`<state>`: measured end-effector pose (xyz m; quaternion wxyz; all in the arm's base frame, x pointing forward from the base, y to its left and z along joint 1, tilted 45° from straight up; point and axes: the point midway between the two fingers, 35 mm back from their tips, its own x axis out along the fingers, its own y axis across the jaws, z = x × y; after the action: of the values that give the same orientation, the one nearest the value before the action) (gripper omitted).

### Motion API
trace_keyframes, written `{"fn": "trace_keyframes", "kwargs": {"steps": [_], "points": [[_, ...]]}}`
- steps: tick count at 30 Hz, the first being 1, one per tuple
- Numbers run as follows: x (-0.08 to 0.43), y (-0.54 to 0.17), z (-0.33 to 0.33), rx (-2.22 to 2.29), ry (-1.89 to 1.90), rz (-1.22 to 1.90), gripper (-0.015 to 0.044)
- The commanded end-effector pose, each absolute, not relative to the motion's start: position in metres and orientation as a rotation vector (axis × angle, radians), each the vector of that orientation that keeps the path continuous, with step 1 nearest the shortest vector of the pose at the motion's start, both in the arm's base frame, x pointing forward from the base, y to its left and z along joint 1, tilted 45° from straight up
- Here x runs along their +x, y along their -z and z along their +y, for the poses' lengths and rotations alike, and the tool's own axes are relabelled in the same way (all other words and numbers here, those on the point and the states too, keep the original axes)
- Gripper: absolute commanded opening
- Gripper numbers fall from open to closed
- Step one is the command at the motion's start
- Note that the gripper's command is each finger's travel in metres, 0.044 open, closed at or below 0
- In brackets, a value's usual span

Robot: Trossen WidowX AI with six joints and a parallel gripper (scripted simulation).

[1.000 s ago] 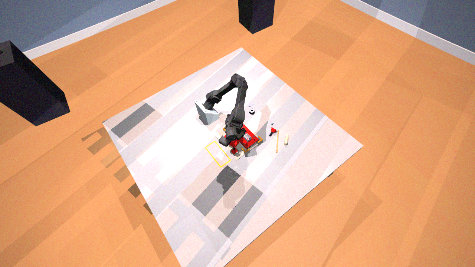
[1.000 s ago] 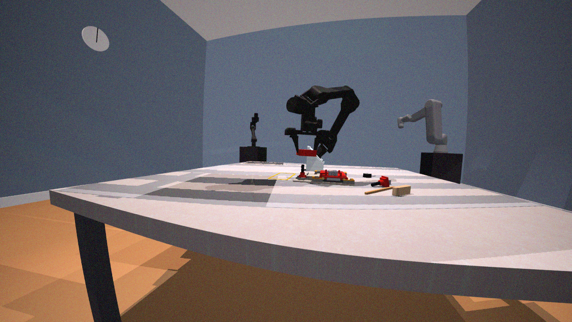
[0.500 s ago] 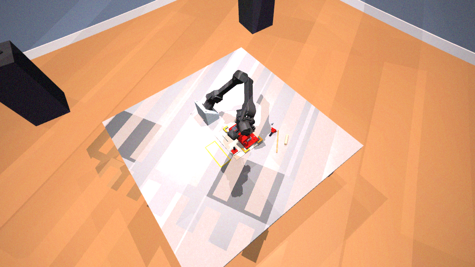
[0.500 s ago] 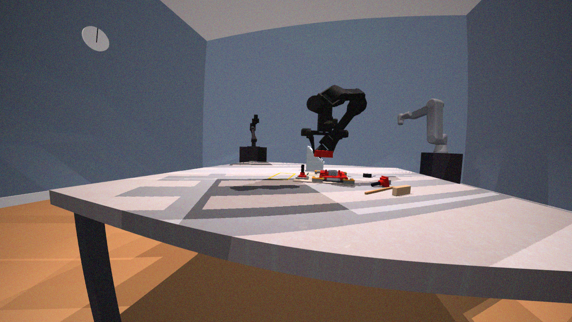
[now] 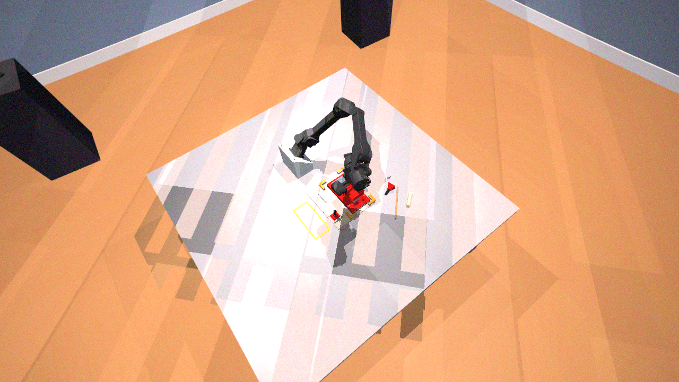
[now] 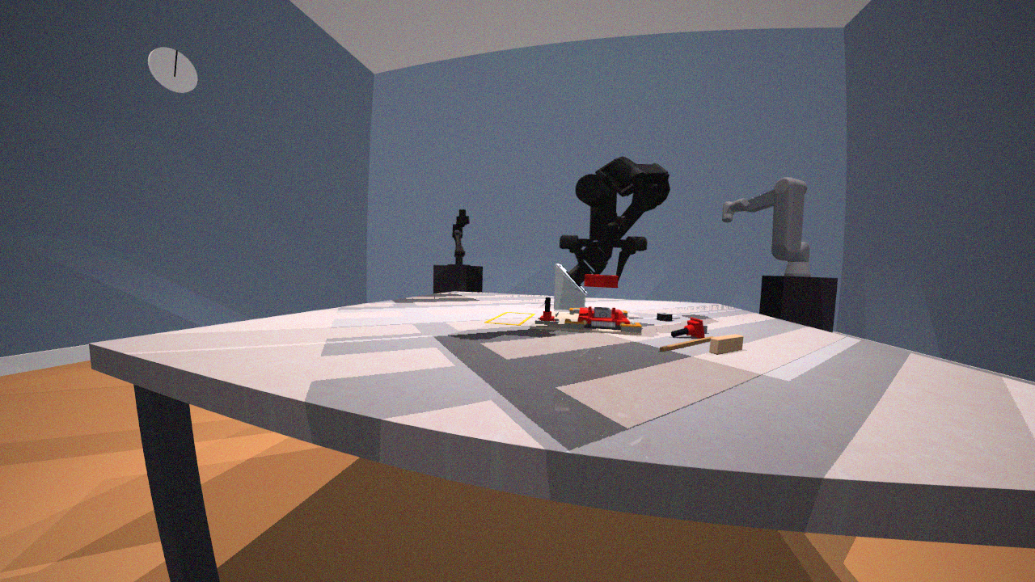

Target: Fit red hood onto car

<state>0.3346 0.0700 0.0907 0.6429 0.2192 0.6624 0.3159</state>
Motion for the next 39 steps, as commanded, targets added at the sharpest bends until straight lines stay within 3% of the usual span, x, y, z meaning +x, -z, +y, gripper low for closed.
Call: {"fn": "trace_keyframes", "kwargs": {"steps": [1, 8, 39], "points": [[0.333, -0.085, 0.079, 0.505, -0.722, 1.508, 0.0000], [0.332, -0.065, 0.105, 0.507, -0.724, 1.507, 0.0000], [0.331, -0.066, 0.106, 0.507, -0.724, 1.507, 0.0000]]}}
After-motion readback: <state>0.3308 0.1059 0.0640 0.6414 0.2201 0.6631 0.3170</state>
